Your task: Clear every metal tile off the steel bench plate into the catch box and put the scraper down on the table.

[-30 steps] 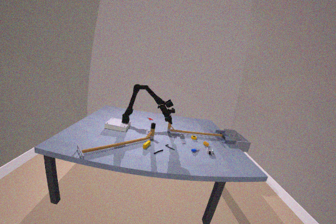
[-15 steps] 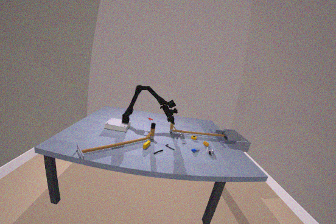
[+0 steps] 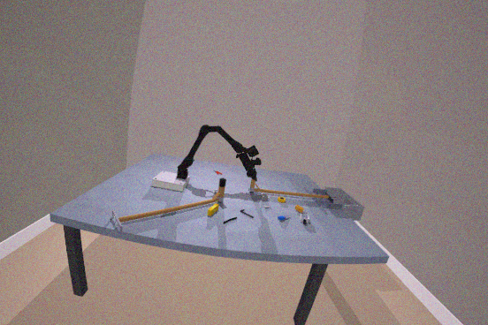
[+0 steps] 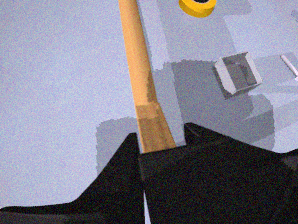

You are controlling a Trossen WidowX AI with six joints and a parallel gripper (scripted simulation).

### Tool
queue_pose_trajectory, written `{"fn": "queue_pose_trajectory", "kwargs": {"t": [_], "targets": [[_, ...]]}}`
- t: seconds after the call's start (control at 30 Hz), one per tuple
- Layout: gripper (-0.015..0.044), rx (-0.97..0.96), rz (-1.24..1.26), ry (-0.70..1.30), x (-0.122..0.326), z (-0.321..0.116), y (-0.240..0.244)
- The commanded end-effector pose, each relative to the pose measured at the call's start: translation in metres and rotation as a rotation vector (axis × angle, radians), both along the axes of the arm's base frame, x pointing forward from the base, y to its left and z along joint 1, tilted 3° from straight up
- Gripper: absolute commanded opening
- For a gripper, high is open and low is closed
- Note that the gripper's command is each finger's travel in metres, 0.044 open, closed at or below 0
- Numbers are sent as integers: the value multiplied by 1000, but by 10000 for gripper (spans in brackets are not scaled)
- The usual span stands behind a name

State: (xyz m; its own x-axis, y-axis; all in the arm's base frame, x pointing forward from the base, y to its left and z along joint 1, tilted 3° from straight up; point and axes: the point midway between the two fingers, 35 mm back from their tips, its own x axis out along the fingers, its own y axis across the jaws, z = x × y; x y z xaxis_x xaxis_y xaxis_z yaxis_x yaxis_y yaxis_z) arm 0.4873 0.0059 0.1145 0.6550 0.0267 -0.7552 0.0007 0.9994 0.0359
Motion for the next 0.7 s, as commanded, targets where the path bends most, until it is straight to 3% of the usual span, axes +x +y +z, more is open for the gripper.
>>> {"fn": "queue_pose_trajectory", "kwargs": {"t": [0.0,0.67], "targets": [[0,2,-7,-22,11,8,-1],[0,2,-7,-25,40,7,-1]]}}
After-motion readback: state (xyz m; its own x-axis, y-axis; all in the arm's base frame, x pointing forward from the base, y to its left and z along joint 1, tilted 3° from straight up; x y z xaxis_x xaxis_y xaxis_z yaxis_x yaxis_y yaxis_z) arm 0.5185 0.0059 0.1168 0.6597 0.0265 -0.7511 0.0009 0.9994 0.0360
